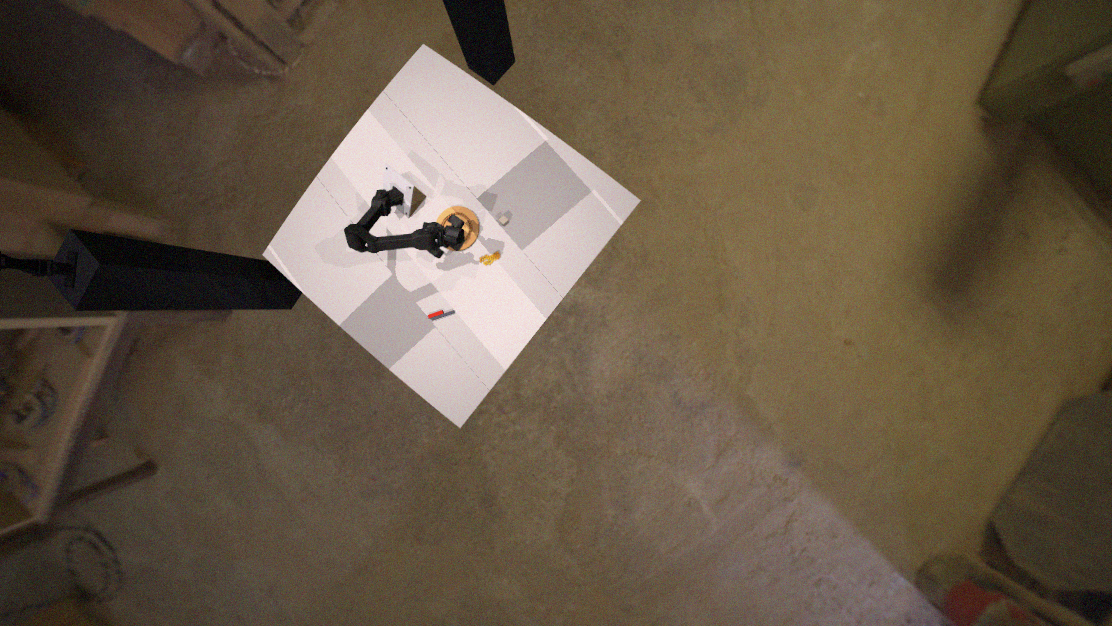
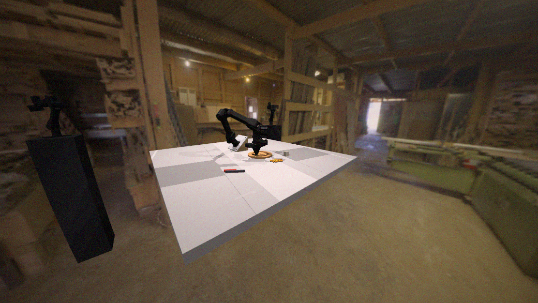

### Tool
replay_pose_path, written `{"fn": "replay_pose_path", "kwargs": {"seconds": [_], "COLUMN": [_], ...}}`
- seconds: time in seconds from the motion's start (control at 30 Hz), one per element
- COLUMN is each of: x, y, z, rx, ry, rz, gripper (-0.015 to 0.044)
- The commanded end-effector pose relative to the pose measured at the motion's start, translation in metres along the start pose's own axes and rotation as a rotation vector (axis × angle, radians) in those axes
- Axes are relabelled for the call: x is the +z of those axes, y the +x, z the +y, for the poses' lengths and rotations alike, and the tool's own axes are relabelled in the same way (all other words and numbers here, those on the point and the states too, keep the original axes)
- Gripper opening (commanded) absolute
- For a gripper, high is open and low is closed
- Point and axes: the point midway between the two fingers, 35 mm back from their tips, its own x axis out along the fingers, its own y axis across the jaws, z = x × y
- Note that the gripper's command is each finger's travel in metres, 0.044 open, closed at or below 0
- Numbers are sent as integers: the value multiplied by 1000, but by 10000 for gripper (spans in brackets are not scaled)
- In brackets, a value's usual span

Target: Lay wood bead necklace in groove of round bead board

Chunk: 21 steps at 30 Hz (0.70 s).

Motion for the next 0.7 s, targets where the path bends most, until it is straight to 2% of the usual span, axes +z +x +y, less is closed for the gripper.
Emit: {"fn": "replay_pose_path", "kwargs": {"seconds": [0.0,0.5,0.67], "x": [1,2,2], "y": [-4,4,1], "z": [0,-7,-6], "rx": [-3,-3,3], "ry": [2,2,5], "rz": [-5,-5,-6], "gripper": [0,0,131]}}
